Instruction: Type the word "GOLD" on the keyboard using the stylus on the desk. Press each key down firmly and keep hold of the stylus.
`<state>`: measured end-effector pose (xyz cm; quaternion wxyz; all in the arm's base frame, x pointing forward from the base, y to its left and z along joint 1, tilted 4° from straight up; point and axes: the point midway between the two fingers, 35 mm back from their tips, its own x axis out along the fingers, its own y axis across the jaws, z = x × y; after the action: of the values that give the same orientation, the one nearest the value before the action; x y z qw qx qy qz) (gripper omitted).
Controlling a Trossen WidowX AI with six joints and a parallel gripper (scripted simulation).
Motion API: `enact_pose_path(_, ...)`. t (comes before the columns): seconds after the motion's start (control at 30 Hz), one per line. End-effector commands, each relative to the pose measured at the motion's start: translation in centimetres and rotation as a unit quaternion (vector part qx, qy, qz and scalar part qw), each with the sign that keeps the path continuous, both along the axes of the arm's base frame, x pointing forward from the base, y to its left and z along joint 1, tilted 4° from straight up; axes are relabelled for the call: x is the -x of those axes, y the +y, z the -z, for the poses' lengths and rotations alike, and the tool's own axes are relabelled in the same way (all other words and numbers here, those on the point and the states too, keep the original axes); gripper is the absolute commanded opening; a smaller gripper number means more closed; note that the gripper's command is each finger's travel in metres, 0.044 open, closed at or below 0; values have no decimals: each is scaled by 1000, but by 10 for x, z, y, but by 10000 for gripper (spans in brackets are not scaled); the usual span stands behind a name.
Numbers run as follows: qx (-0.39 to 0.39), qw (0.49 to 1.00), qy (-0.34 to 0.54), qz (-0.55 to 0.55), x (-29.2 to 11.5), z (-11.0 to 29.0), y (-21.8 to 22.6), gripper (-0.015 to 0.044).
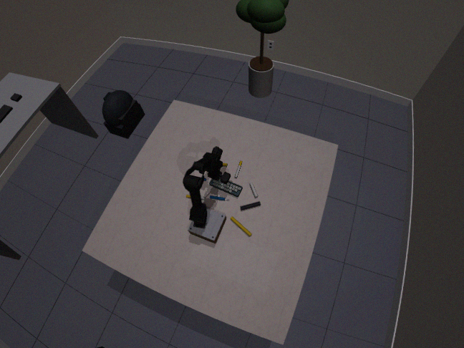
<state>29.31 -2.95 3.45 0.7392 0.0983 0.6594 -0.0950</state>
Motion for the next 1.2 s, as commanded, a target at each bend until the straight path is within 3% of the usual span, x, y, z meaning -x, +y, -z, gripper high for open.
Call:
enact_pose_path(0.0, 2, 1000, 7, 3, 1, 2, -1, 0)
enact_pose_path(0.23, 4, 1000, 7, 3, 18, 2, -61, 0)
enact_pose_path(0.6, 4, 1000, 7, 3, 20, 2, -65, 0)
enact_pose_path(0.8, 7, 1000, 8, 3, 36, 3, -123, 0)
enact_pose_path(1.17, 7, 1000, 8, 3, 38, 3, -123, 0)
